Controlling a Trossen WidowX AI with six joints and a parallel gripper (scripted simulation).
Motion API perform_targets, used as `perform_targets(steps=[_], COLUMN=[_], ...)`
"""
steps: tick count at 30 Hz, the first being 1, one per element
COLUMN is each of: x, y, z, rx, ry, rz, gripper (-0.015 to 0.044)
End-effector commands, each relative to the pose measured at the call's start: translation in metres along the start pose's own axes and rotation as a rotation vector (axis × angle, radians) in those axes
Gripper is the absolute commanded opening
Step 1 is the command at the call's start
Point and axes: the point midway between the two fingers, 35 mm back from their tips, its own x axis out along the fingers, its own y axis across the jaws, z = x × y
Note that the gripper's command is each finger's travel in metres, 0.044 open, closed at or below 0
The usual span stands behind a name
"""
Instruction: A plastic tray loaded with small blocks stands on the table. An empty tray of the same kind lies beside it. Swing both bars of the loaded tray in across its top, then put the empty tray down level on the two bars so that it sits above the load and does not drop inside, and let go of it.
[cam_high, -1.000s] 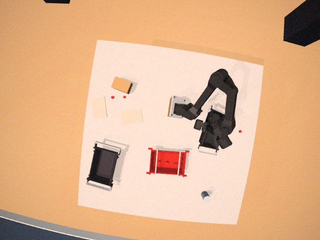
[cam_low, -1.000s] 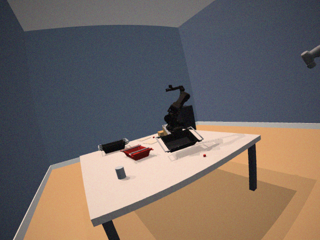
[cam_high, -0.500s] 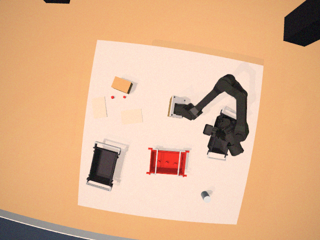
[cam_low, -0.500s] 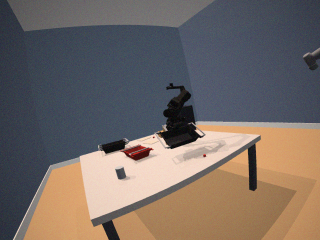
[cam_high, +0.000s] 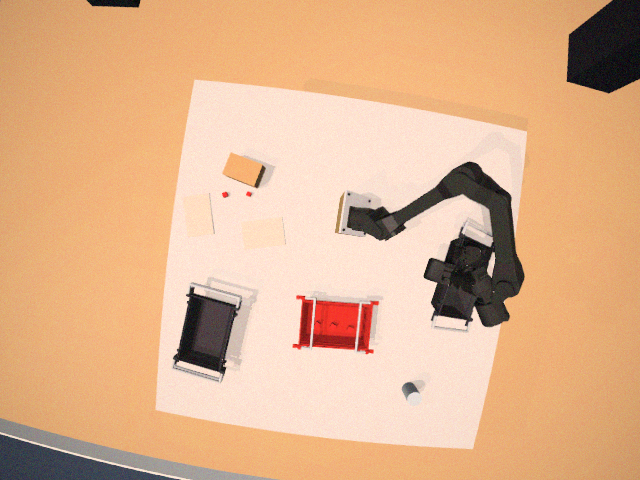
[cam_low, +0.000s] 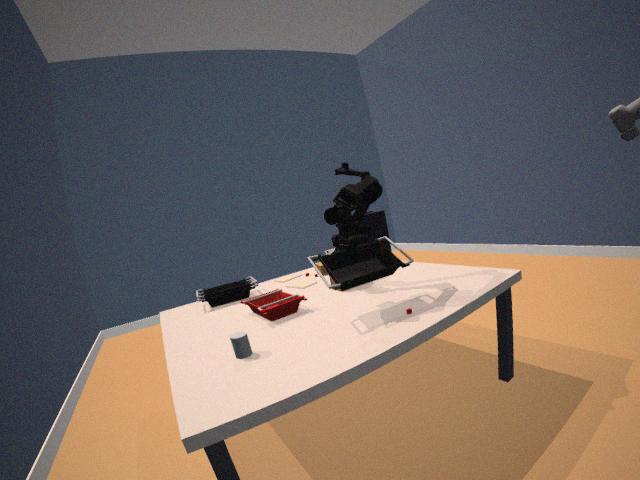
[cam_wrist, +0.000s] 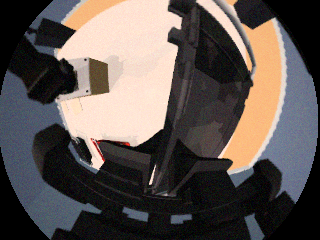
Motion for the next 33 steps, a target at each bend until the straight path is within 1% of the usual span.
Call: perform_targets(steps=[1, 27, 33], x=[-0.009, -0.009, -0.006], y=[-0.009, -0.009, -0.006], z=[-0.001, -0.002, -0.022], rx=[-0.010, -0.008, 0.070], ry=[0.008, 0.008, 0.017], rz=[-0.017, -0.017, 0.001], gripper=[0.0000, 0.0000, 0.0000])
